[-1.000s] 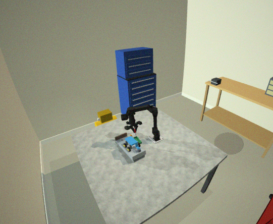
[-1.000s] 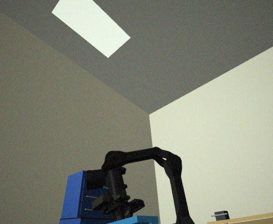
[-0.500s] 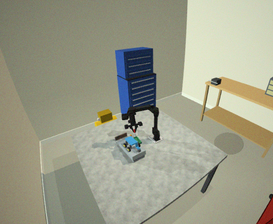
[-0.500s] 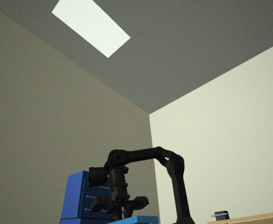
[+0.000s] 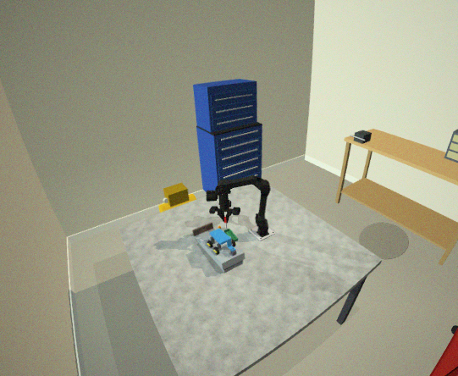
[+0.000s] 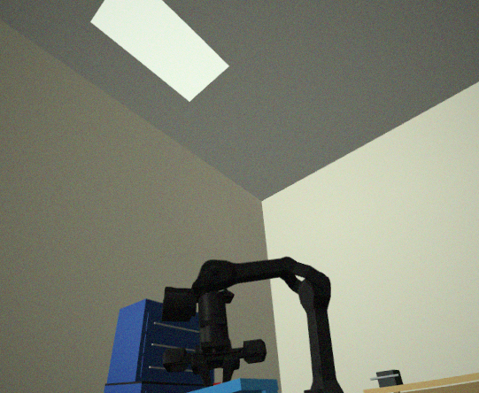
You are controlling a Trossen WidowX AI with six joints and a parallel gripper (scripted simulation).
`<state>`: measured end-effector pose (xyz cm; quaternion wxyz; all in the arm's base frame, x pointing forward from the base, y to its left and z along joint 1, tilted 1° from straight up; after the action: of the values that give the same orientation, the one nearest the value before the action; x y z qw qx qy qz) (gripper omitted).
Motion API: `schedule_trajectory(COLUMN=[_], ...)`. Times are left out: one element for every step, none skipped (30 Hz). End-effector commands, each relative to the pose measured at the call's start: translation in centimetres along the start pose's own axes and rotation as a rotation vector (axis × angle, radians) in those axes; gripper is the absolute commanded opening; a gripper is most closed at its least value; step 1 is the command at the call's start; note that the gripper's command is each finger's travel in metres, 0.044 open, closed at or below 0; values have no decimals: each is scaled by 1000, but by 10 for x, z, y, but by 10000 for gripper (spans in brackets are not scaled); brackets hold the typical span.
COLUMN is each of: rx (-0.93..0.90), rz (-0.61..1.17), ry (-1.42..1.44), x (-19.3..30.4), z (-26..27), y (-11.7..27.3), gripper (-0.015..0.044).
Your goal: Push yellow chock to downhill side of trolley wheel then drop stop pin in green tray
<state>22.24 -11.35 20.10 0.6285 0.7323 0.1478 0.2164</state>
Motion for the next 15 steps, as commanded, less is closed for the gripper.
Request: schedule_trajectory(rx=[-22, -26, -30, -35, -39, -44, -49, -54, -59, -64, -69, -75, -81, -86, -92], rz=[-13, -17, -21, -25, -29, -32, -36, -39, -42, -45, -48, -51, -53, -55, -57], ry=[-105, -135, -164, -194, -223, -253, -282, -312, -341, -371, -401, -430, -460, -489, -519], x=[0, 1, 1, 1, 2, 2, 3, 3, 3, 4, 4, 4, 5, 5, 5], z=[-2, -3, -3, -3, -4, -4, -4, -4, -5, -5, -5, -6, -6, -6, -6], y=[0, 0, 0, 0, 0, 0, 0, 0, 0, 0, 0, 0, 0, 0, 0], gripper=[0, 0, 0, 0, 0, 0, 0, 0, 0, 0, 0, 0, 0, 0, 0])
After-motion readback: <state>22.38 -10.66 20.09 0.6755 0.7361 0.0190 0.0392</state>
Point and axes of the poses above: the point midway between the two fingers, 35 mm back from their tips, its own y axis back along the fingers, its own z axis across the jaws, x = y × z, the point moved 4 cm from there along y, back along the fingers, and after that the axes turned 15 degrees about -y, right-handed, at the moved point
